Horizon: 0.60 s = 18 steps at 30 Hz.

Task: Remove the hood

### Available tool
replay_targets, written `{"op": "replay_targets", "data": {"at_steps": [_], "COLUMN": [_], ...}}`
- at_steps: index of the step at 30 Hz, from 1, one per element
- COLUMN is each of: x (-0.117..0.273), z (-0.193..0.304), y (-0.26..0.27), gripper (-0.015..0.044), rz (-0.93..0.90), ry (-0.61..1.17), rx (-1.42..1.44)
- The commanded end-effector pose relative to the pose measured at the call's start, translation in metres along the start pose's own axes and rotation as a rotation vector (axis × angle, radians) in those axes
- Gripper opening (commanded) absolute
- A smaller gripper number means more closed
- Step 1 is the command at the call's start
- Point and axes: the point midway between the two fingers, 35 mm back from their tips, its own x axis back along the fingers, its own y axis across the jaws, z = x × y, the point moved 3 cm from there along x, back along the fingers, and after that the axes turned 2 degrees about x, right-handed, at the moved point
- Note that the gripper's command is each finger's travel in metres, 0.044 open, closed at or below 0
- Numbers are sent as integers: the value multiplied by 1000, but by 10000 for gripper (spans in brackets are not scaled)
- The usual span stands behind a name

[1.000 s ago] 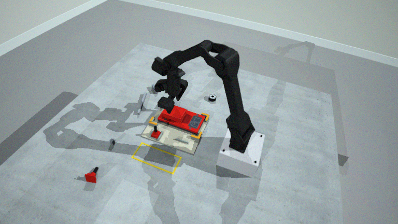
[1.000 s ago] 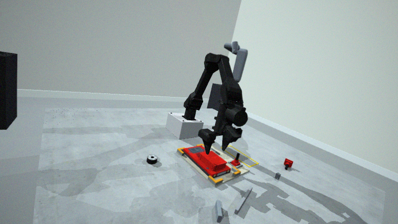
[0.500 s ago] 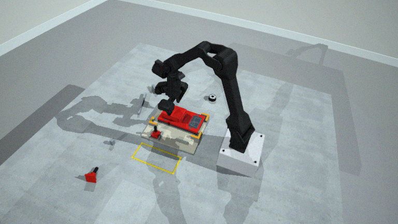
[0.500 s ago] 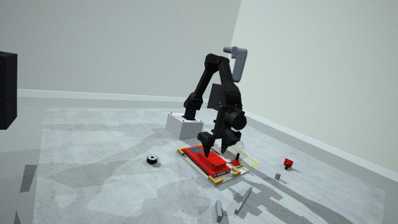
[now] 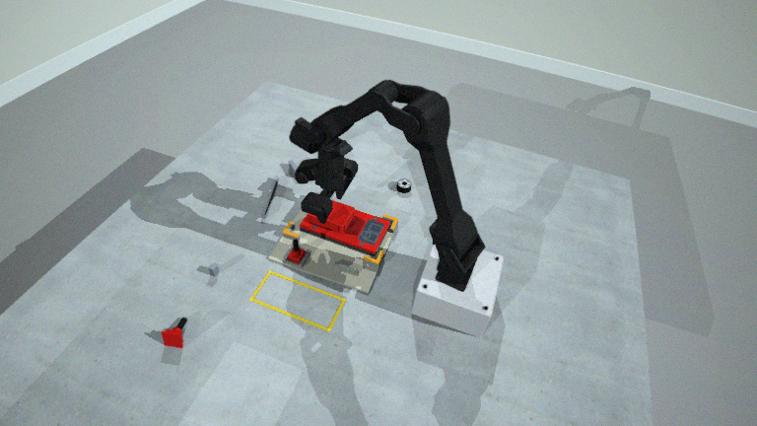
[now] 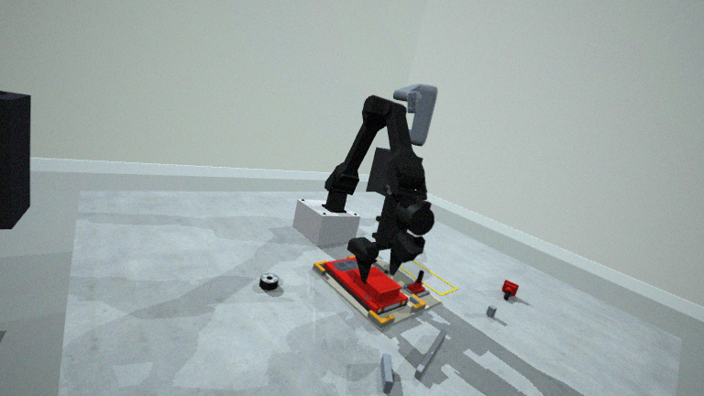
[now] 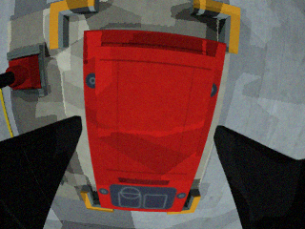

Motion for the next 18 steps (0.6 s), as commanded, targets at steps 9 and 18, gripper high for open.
{"op": "replay_targets", "data": {"at_steps": [9, 18], "x": [-6, -11], "z": [0, 0], "y": [0, 0], "gripper": [440, 440], "rz": [4, 4], "ry": [2, 2], "rx": [0, 0]}}
